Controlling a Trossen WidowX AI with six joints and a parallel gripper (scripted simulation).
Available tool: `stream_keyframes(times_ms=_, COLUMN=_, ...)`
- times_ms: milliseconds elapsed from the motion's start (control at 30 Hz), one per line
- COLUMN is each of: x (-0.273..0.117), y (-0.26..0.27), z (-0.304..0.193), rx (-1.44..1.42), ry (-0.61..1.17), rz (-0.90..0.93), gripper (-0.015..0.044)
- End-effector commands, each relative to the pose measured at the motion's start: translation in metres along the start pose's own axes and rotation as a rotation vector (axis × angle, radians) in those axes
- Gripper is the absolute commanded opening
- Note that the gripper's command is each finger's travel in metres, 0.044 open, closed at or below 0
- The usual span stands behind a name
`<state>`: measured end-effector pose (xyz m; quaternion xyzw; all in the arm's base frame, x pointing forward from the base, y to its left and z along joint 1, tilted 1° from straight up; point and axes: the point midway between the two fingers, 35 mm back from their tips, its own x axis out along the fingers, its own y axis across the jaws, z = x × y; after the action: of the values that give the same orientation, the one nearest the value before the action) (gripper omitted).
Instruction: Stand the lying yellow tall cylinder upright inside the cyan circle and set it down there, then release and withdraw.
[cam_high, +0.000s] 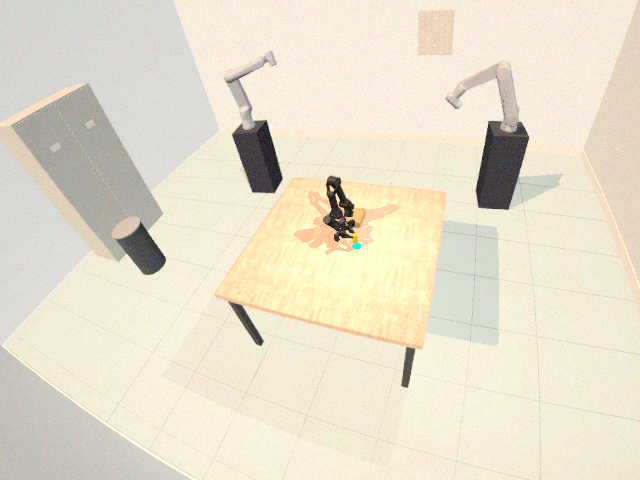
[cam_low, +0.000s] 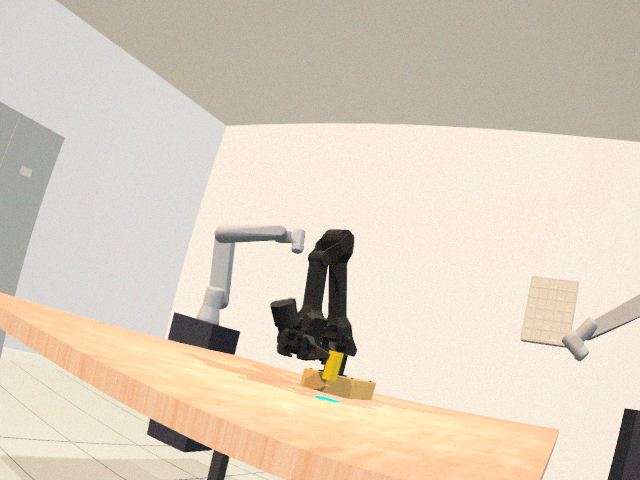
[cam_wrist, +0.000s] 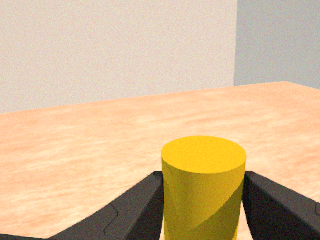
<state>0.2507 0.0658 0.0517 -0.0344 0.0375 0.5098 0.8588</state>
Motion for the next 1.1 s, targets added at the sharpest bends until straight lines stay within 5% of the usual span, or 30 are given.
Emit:
stream_keyframes(times_ms=0, x=0.000, y=0.004, z=-0.007, rx=0.004, ry=-0.001, rz=0.004, gripper=0.0105)
stream_keyframes(times_ms=1067, x=0.004, y=0.011, z=-0.044, rx=0.005, ry=0.001, rz=0.000, gripper=0.0105)
